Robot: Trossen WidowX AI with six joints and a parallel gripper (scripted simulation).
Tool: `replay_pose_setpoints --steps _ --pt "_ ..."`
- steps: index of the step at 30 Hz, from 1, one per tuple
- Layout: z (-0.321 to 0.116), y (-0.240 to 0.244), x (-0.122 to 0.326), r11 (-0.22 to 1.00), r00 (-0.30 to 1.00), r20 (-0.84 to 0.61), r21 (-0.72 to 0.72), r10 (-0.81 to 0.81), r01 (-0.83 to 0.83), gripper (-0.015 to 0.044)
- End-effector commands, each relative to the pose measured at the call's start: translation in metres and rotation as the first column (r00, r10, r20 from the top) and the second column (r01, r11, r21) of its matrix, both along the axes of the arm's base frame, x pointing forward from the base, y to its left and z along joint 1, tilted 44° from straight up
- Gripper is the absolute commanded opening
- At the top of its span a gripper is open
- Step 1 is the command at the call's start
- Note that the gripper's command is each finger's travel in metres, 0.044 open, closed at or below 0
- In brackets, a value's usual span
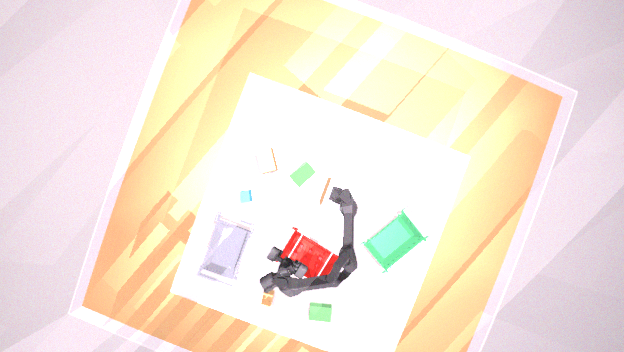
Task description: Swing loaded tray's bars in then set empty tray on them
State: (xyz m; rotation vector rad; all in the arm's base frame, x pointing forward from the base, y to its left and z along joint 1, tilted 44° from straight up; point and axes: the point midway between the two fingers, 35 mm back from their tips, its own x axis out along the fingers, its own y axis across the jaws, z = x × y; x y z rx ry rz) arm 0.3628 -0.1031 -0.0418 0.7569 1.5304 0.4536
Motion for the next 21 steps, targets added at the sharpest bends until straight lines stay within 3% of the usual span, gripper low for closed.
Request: replay_pose_setpoints --steps 1,4,5,6,13,17,21 --pt "0.047 -0.047 -0.006 1.0 1.0 0.01 -0.01 -0.009 0.009 0.044" --pt "0.066 -0.062 -0.012 1.0 1.0 0.009 -0.008 -0.009 0.009 0.044" --pt "0.04 -0.039 -0.003 1.0 1.0 0.013 -0.008 -0.009 0.009 0.044" --pt "0.043 -0.034 -0.002 1.0 1.0 0.02 -0.013 0.004 -0.004 0.044" --pt "0.093 0.057 0.012 0.945 0.928 0.195 -0.14 0.317 -0.294 0.044" --pt "0.123 0.119 0.006 0.83 0.768 0.318 -0.263 0.556 -0.492 0.044" --pt "0.152 0.182 -0.014 0.659 0.517 0.413 -0.401 0.75 -0.636 0.044"
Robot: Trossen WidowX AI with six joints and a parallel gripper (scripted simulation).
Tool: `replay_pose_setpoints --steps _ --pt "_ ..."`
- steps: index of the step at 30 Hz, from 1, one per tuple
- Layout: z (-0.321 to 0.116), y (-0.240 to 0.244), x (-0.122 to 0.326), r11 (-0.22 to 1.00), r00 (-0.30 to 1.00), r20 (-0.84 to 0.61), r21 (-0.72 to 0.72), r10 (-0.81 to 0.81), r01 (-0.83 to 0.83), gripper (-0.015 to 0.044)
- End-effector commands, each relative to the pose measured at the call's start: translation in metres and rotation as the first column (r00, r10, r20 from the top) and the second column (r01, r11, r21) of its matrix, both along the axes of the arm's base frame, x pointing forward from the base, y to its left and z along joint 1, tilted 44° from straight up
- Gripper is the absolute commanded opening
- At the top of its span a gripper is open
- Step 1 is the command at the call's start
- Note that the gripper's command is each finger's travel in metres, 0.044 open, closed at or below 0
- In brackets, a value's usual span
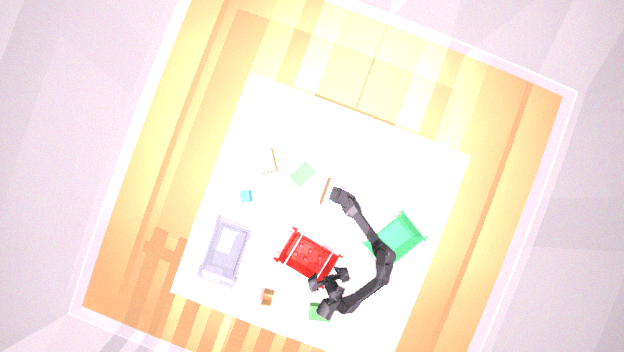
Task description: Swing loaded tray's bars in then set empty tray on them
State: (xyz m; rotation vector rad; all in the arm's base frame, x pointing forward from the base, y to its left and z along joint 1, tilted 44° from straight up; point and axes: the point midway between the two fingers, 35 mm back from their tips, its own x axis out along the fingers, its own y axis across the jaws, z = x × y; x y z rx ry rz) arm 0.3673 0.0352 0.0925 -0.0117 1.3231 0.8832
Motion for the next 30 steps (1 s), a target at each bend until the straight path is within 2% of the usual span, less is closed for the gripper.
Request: replay_pose_setpoints --steps 1,6,11,16,21,23,30 --pt "0.025 0.058 -0.026 0.963 0.949 0.168 -0.063 0.267 -0.26 0.044" --pt "0.057 0.125 -0.075 0.817 0.729 0.376 -0.178 0.572 -0.548 0.044" --pt "0.085 0.174 -0.141 0.588 0.362 0.541 -0.331 0.759 -0.738 0.044" --pt "0.104 0.201 -0.209 0.358 -0.04 0.633 -0.488 0.773 -0.796 0.044" --pt "0.116 0.208 -0.271 0.186 -0.385 0.656 -0.627 0.649 -0.756 0.044" --pt "0.118 0.208 -0.279 0.169 -0.424 0.655 -0.644 0.625 -0.746 0.044" --pt "0.118 0.208 -0.279 0.169 -0.424 0.655 -0.644 0.625 -0.746 0.044"
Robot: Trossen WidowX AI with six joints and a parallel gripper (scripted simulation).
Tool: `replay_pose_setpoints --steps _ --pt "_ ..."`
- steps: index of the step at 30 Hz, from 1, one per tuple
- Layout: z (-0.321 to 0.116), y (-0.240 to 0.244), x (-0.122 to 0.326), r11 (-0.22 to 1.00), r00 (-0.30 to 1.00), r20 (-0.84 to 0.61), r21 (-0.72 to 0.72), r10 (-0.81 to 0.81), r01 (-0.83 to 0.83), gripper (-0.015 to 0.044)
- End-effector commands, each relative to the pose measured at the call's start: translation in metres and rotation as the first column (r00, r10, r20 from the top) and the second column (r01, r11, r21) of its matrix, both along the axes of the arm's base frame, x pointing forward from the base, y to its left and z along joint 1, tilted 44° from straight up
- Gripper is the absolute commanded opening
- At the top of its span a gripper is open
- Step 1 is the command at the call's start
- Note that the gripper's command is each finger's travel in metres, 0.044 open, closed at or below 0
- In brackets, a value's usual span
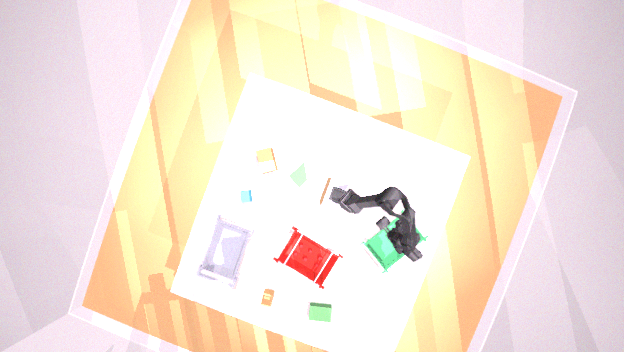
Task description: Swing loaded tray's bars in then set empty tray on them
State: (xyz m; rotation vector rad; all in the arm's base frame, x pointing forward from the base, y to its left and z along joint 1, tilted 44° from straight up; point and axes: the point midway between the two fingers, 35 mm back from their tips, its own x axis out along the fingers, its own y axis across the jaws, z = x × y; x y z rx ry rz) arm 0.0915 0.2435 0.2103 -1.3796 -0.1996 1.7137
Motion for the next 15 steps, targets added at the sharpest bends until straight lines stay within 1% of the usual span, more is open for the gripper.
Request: replay_pose_setpoints --steps 1,15 --pt "-0.001 0.0 -0.003 1.0 1.0 0.019 0.005 0.017 -0.017 0.044" --pt "-0.036 0.039 0.002 1.0 1.0 0.017 0.003 0.017 -0.017 0.044"
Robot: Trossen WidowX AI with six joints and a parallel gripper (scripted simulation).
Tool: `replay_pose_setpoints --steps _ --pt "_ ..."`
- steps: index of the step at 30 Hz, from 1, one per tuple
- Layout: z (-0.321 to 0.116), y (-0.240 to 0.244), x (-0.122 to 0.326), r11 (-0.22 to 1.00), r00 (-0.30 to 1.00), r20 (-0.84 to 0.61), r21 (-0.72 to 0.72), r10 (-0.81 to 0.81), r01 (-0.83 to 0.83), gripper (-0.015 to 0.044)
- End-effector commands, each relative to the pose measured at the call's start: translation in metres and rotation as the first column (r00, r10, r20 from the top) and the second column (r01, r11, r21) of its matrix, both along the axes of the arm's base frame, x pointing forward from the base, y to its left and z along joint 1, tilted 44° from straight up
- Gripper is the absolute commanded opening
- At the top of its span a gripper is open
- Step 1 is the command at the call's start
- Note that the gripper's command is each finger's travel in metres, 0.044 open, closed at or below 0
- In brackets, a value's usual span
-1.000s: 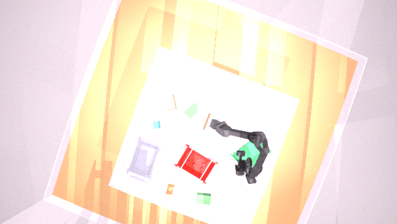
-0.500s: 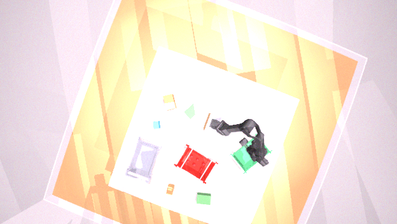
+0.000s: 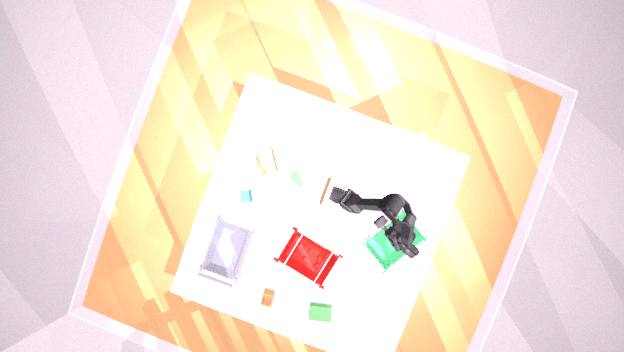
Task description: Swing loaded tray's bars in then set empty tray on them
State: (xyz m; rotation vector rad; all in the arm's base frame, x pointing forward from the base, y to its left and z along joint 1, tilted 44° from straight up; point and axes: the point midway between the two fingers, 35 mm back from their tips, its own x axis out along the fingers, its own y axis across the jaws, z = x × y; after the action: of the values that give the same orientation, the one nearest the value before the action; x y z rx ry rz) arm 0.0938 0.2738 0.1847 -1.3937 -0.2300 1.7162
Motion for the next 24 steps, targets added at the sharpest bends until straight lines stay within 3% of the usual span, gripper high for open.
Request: replay_pose_setpoints --steps 1,13,24 --pt "-0.014 0.012 0.0 1.0 1.0 -0.002 -0.003 -0.004 0.004 0.044" --pt "-0.034 0.029 -0.002 1.0 1.0 -0.004 -0.003 -0.004 0.004 0.044" --pt "-0.034 0.029 -0.002 1.0 1.0 -0.004 -0.003 -0.004 0.004 0.0279"
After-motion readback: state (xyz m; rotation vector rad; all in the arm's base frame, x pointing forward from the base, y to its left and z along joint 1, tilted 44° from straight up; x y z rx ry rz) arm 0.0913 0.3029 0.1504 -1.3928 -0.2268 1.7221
